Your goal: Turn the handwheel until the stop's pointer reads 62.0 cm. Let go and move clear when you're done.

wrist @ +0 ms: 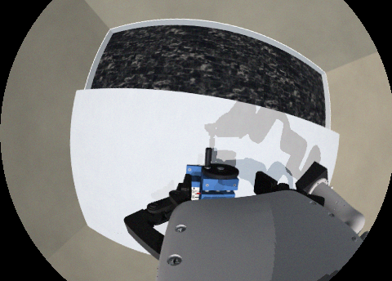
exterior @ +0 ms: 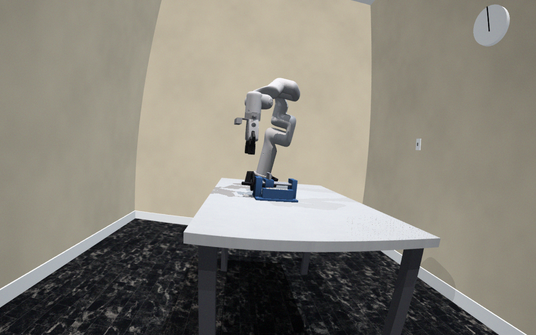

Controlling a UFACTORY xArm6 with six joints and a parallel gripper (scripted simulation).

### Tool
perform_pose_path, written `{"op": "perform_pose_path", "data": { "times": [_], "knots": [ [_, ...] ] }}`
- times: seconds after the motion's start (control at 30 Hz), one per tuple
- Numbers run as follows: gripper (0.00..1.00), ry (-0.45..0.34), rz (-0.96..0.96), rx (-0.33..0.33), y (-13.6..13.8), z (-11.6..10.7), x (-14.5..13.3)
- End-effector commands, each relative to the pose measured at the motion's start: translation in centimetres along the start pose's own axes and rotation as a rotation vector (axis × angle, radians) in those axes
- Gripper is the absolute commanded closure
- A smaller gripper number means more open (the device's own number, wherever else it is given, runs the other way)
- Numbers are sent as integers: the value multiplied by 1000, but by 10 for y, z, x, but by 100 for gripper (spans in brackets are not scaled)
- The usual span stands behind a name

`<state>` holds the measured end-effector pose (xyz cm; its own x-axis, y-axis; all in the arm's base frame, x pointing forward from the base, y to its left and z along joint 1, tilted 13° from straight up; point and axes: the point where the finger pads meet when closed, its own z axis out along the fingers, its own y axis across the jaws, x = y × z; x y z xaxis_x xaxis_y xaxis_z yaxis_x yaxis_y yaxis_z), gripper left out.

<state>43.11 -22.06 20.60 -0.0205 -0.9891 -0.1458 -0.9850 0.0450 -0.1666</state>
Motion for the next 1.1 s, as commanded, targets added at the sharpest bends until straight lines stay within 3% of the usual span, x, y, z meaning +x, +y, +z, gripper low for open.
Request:
{"op": "perform_pose_path", "data": {
  "times": [0.0,0.47,0.5,0.6,0.8,0.93,1.03,1.07],
  "knots": [
    [0,16,61,28,-5,-5,13],
    [0,16,61,28,-5,-5,13],
    [43,16,61,28,-5,-5,13],
    [43,16,61,28,-6,-5,6],
    [43,16,61,28,-8,-4,-55],
    [43,16,61,28,-9,-4,-69],
    [43,16,61,28,-11,-3,-114],
    [43,16,61,28,-11,-3,-114]
  ]
}}
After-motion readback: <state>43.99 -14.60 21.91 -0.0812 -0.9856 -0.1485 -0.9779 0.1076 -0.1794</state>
